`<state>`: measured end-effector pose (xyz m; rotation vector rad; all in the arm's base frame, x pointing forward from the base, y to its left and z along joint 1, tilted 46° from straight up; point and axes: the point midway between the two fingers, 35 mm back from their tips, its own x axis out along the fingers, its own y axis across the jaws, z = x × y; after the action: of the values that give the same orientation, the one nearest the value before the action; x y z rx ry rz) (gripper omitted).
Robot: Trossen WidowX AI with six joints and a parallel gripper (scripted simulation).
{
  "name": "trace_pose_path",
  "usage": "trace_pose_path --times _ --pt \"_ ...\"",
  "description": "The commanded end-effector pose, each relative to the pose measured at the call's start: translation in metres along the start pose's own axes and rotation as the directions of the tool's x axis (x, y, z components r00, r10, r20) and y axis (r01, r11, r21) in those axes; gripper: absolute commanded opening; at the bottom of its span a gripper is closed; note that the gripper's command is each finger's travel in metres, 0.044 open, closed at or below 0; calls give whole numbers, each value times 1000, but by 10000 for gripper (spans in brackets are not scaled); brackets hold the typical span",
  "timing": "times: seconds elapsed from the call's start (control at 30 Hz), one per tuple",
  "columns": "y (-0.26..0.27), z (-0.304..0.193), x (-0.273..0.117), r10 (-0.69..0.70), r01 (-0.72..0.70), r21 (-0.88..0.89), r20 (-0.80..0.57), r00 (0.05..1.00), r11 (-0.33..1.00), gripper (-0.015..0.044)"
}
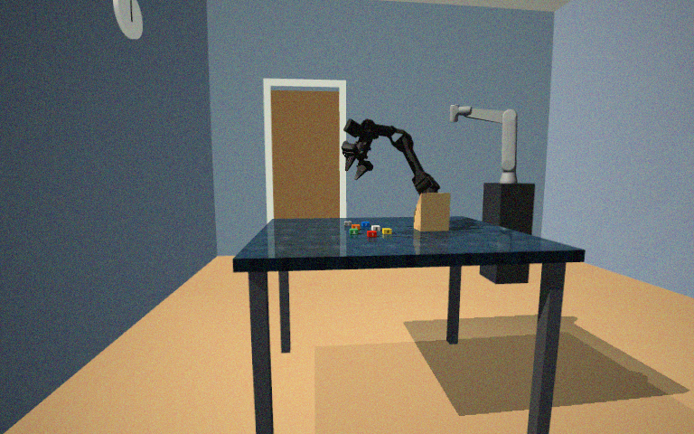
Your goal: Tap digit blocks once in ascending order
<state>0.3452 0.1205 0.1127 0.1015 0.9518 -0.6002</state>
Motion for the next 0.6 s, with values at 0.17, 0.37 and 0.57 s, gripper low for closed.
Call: trace_pose_path --times 0.17,0.37,0.57 --pt "-151 10 34 -393 264 -575 -112 913 775 400" --pt "-175 8 34 -448 257 -658 -137 883 708 400" --pt "-175 8 34 -448 257 -658 -137 883 708 400"
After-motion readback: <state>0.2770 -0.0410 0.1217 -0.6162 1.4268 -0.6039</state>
